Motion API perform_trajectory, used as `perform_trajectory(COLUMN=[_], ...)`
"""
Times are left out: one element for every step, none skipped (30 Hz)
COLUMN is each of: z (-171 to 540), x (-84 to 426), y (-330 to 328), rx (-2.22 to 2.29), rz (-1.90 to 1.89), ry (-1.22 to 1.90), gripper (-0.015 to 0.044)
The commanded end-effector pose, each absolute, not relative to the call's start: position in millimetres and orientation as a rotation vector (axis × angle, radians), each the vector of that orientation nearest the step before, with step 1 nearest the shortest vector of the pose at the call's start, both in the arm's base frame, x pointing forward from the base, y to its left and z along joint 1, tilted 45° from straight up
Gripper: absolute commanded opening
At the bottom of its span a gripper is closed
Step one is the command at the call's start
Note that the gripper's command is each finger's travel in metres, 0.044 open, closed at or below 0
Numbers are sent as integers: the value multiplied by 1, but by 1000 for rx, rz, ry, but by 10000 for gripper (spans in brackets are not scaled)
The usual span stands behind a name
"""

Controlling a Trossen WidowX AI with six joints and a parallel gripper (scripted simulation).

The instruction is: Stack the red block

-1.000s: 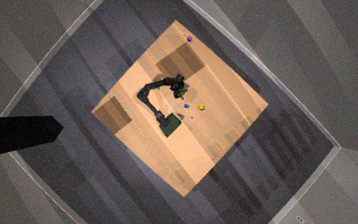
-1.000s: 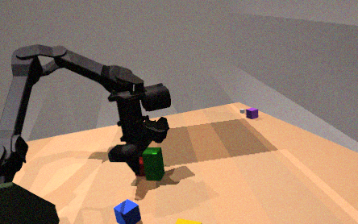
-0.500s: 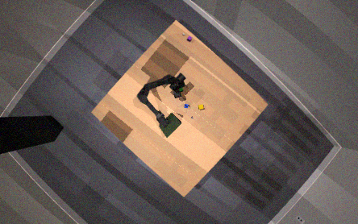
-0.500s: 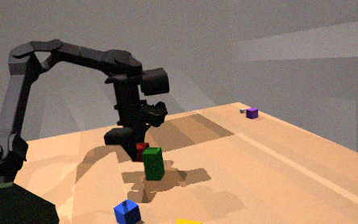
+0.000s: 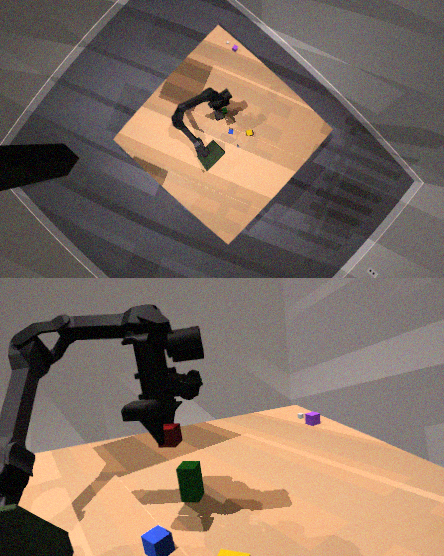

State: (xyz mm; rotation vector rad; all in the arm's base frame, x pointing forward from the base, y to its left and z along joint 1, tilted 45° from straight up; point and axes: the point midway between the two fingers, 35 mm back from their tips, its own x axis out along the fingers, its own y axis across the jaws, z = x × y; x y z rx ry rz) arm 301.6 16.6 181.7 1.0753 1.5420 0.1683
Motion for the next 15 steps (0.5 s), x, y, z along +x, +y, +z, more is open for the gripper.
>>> perform_trajectory(z=[186,183,184,186,186,186,184,183,180,178,175,173,170,167,165], x=[301,301,301,301,301,301,303,305,309,312,315,317,320,323,326], y=[12,15,14,13,12,12,11,8,5,2,-1,-4,-7,-10,-14], rx=[1071,1075,1073,1071,1071,1071,1070,1070,1070,1070,1070,1069,1069,1069,1069], rz=[169,168,169,169,169,169,169,169,169,168,168,168,168,168,168], ry=[1549,1542,1545,1548,1549,1549,1549,1549,1549,1549,1548,1548,1548,1548,1548], gripper=[0,0,0,0,0,0,0,0,0,0,0,0,0,0,0])
